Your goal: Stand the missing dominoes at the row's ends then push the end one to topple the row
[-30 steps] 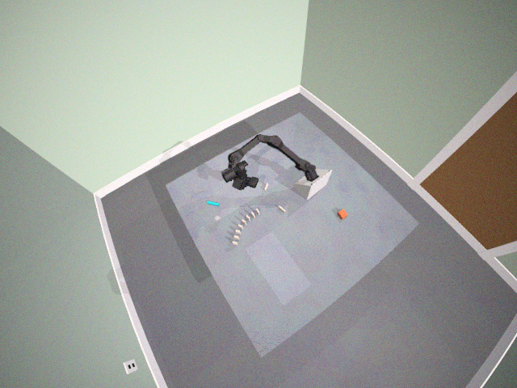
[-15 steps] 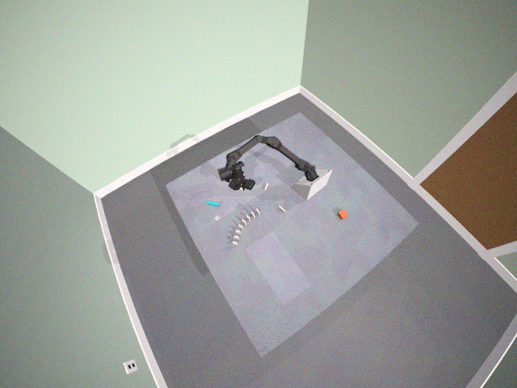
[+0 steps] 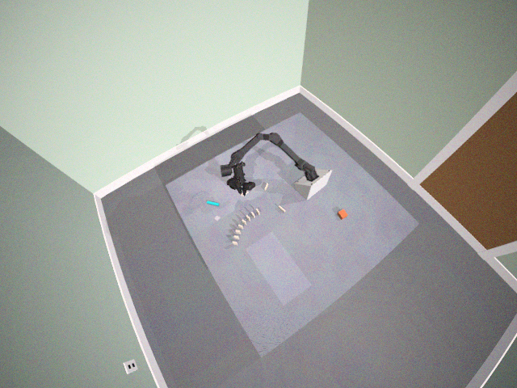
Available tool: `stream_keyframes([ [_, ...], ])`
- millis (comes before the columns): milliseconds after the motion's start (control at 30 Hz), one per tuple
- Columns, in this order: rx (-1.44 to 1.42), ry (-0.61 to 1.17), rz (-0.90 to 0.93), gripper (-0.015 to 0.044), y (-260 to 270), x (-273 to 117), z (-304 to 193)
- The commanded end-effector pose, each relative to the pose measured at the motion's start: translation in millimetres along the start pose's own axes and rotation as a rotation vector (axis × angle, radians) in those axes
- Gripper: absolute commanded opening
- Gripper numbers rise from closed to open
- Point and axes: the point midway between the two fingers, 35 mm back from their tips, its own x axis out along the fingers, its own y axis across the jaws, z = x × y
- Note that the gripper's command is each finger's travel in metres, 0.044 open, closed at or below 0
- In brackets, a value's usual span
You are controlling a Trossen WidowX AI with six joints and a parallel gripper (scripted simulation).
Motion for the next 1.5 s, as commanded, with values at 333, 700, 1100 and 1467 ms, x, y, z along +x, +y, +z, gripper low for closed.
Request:
stream_keyframes([
  [333,-0.016,-0.342,0.069,0.0107,-9,11,-1],
  [700,-0.074,-0.62,0.045,0.0107,-16,3,-6],
  [1100,-0.182,-0.899,-0.042,0.0107,-19,-17,-21],
  [1467,-0.313,-1.114,-0.154,0.0107,-13,-40,-40],
])
